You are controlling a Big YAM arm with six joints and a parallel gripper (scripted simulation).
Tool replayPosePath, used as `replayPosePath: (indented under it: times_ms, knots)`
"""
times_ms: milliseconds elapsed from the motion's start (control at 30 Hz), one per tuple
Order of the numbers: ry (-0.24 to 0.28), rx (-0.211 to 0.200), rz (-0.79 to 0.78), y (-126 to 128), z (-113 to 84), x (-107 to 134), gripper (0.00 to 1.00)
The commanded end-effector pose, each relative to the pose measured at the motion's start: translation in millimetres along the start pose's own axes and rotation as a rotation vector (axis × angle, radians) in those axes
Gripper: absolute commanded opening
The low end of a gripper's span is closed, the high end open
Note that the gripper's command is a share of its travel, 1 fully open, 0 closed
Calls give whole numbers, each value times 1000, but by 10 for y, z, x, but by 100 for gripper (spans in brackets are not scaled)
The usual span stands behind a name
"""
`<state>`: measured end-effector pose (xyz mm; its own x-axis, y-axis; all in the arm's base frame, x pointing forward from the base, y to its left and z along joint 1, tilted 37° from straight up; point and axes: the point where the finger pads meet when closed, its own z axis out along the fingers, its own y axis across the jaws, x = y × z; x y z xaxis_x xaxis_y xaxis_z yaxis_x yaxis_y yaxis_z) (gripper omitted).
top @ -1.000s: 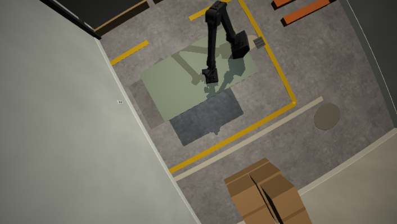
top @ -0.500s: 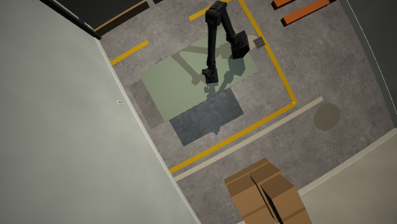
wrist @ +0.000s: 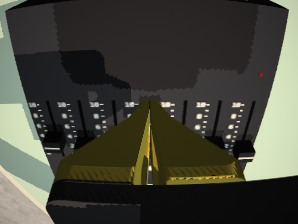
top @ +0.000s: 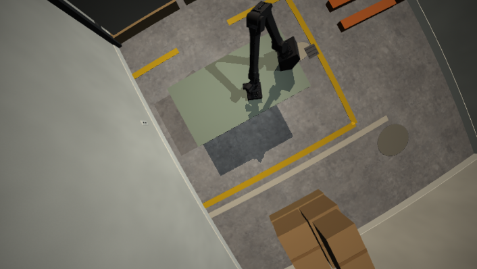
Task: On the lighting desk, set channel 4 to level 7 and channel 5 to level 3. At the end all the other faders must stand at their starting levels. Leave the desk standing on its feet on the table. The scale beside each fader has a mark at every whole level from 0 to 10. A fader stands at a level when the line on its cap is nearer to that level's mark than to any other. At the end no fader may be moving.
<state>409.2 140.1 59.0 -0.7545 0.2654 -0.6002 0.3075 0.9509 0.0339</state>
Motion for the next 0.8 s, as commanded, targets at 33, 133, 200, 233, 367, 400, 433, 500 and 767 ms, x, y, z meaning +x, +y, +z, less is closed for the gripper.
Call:
replayPosePath:
  times_ms: [33,133,200,233,367,400,433,500,767]
  knots:
    - [-14,-6,7,39,65,-107,0]
    - [-15,-7,7,42,86,-112,0]
    - [-15,-7,7,44,98,-116,0]
    - [-16,-7,7,45,104,-117,0]
    - [-16,-8,9,48,118,-121,0]
    - [-16,-8,9,48,118,-121,0]
    - [-16,-8,9,48,118,-121,0]
    - [-16,-8,9,52,119,-118,0]
    - [-15,-7,9,48,121,-116,0]
